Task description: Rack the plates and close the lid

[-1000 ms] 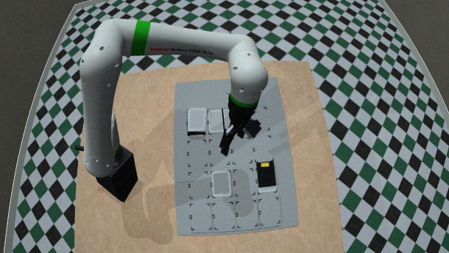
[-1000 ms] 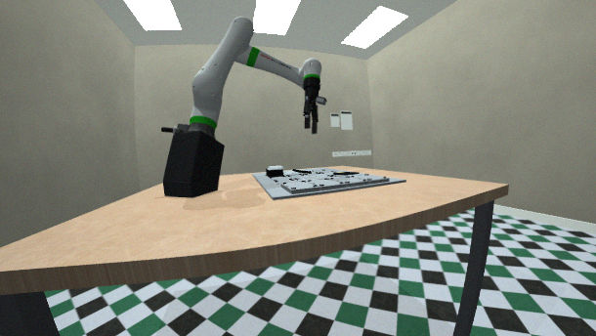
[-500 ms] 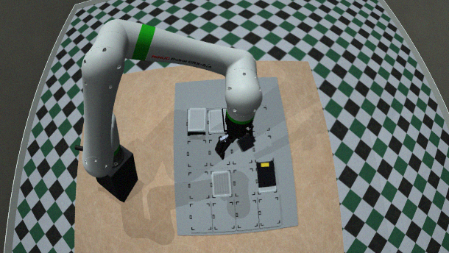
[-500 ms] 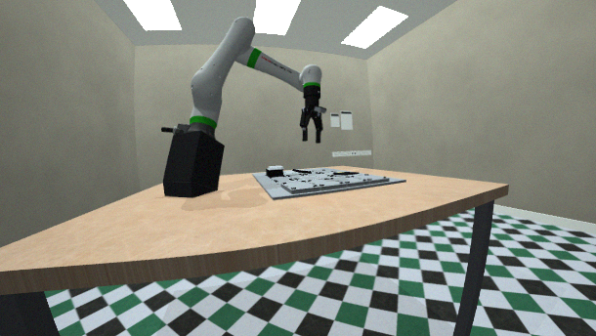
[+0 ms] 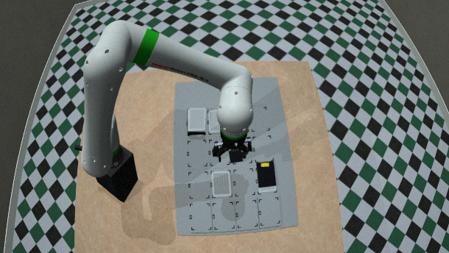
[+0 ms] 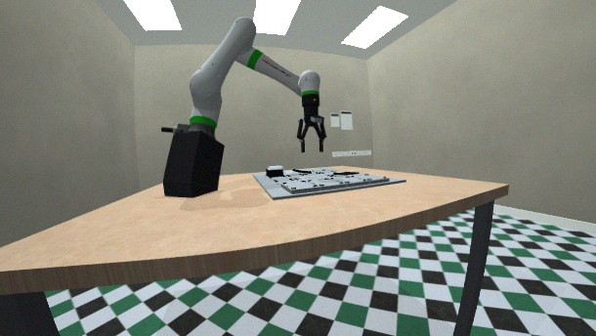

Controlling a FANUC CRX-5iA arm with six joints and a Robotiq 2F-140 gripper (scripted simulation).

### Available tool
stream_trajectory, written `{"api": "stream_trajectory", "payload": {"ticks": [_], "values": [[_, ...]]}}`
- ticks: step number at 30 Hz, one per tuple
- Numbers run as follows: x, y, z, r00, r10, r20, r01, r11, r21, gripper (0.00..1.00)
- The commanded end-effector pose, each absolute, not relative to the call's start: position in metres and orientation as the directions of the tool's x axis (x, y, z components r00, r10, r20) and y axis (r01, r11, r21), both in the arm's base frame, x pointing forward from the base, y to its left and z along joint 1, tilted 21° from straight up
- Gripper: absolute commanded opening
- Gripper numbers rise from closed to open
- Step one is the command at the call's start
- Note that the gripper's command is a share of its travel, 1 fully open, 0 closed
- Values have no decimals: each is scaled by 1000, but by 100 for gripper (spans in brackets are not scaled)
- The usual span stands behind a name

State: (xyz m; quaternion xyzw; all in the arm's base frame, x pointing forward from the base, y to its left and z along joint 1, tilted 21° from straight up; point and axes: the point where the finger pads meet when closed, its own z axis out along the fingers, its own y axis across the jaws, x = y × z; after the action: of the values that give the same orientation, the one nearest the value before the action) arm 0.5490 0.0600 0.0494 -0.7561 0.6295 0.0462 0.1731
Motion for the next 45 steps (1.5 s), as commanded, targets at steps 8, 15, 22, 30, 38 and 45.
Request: {"api": "stream_trajectory", "payload": {"ticks": [8,15,22,30,38,45], "values": [[551,61,40,127,-945,-303,-978,-67,-199,70],[551,61,40,127,-945,-303,-978,-67,-199,70],[538,70,44,127,-945,-303,-978,-67,-199,100],[513,89,50,127,-945,-303,-978,-67,-199,100],[495,104,55,127,-945,-303,-978,-67,-199,100],[473,120,61,127,-945,-303,-978,-67,-199,100]]}}
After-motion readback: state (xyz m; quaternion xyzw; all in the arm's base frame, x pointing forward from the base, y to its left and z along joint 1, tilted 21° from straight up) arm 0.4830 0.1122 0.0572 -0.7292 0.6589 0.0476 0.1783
